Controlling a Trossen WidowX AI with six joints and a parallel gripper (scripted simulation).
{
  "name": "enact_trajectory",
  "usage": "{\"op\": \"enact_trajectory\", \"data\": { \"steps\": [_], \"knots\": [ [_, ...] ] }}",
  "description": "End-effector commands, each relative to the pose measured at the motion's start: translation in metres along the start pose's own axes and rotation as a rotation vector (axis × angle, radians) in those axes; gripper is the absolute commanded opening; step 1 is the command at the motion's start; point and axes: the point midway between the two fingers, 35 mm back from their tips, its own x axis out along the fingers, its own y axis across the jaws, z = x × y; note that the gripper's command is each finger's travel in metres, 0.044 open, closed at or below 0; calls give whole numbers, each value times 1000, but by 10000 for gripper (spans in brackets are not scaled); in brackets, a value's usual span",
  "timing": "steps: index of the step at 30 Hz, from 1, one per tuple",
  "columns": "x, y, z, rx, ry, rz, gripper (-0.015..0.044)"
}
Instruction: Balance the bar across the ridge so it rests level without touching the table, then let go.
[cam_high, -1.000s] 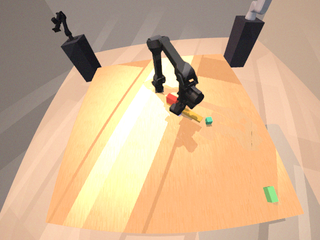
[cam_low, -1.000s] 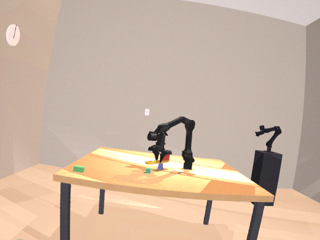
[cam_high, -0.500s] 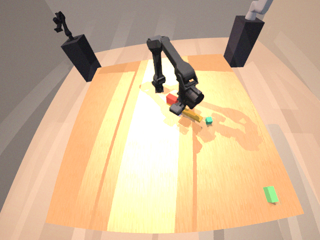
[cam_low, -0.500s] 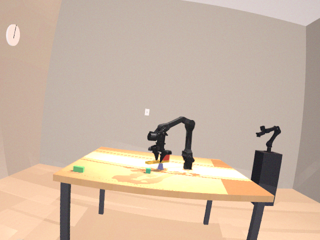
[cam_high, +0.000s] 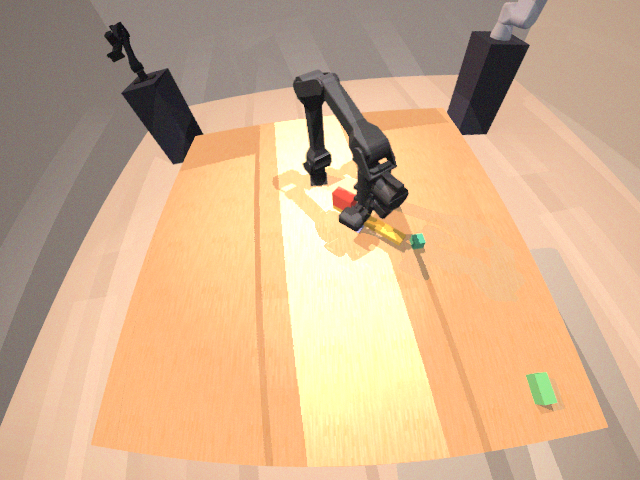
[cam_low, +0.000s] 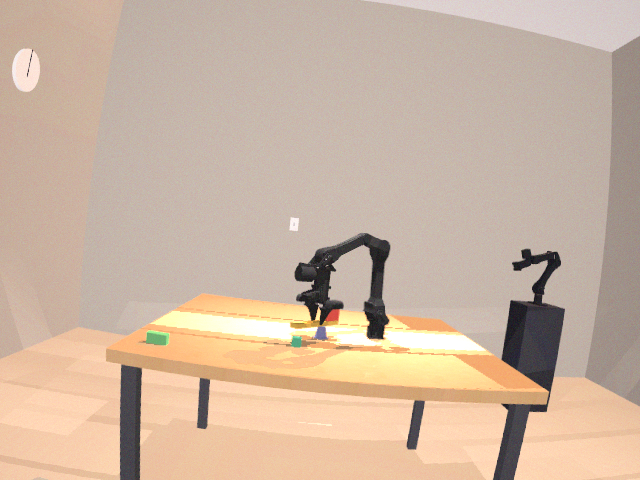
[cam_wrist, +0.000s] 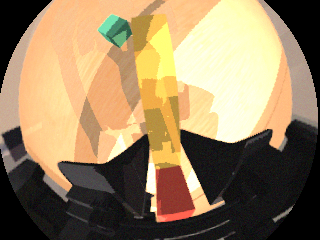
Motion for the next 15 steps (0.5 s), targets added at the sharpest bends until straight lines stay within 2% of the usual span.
{"op": "enact_trajectory", "data": {
  "steps": [1,15],
  "knots": [
    [0,0,0,0,0,0,173],
    [0,0,0,0,0,0,185]
  ]
}}
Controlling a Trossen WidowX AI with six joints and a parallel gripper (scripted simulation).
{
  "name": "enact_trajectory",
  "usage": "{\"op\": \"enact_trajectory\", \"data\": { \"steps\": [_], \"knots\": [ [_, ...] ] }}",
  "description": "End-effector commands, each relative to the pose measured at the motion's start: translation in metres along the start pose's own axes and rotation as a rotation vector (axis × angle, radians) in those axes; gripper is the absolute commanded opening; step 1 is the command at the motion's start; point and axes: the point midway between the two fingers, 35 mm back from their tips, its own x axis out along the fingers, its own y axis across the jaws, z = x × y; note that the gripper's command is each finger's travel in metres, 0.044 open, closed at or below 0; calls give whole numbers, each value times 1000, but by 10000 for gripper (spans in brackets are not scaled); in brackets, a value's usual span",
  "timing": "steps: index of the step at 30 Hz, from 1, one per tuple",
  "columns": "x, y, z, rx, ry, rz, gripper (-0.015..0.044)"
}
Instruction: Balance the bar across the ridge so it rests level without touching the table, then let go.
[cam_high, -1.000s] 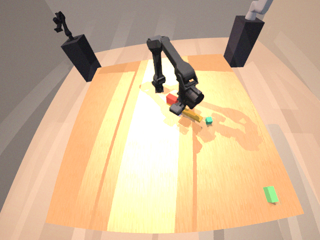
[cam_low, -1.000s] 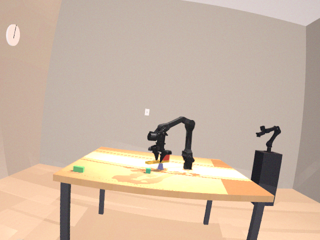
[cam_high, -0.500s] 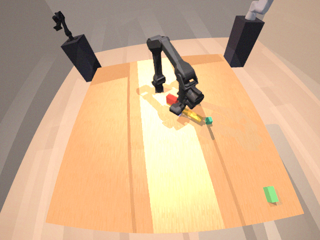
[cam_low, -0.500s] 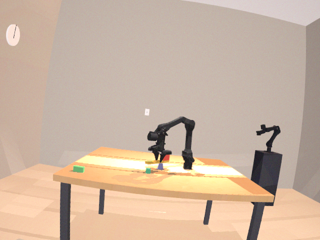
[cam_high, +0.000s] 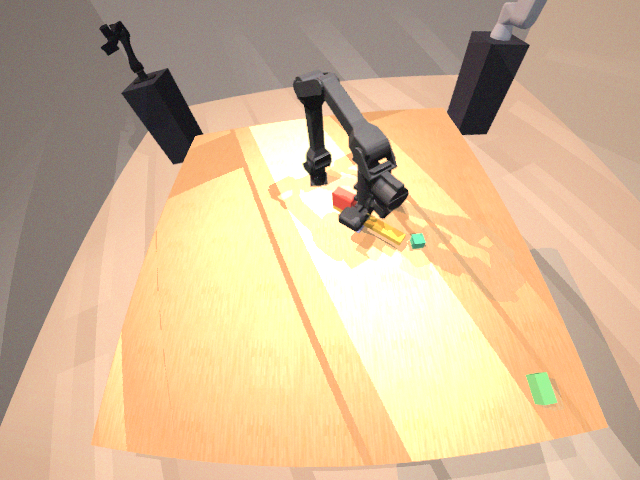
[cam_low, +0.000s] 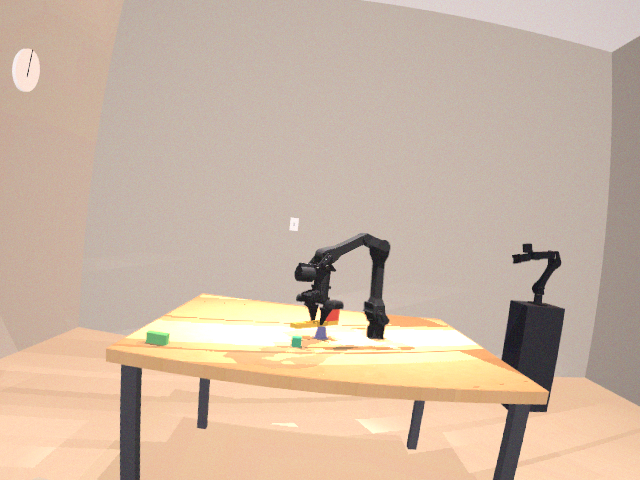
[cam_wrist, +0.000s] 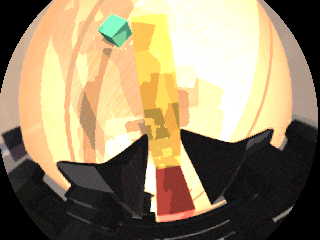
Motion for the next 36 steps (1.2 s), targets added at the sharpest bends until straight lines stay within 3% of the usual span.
{"op": "enact_trajectory", "data": {
  "steps": [1,11,15,23,36],
  "knots": [
    [0,0,0,0,0,0,185],
    [0,0,0,0,0,0,440],
    [-8,0,1,0,0,0,440],
    [-98,0,1,0,0,0,440],
    [-100,0,0,0,0,0,440]
  ]
}}
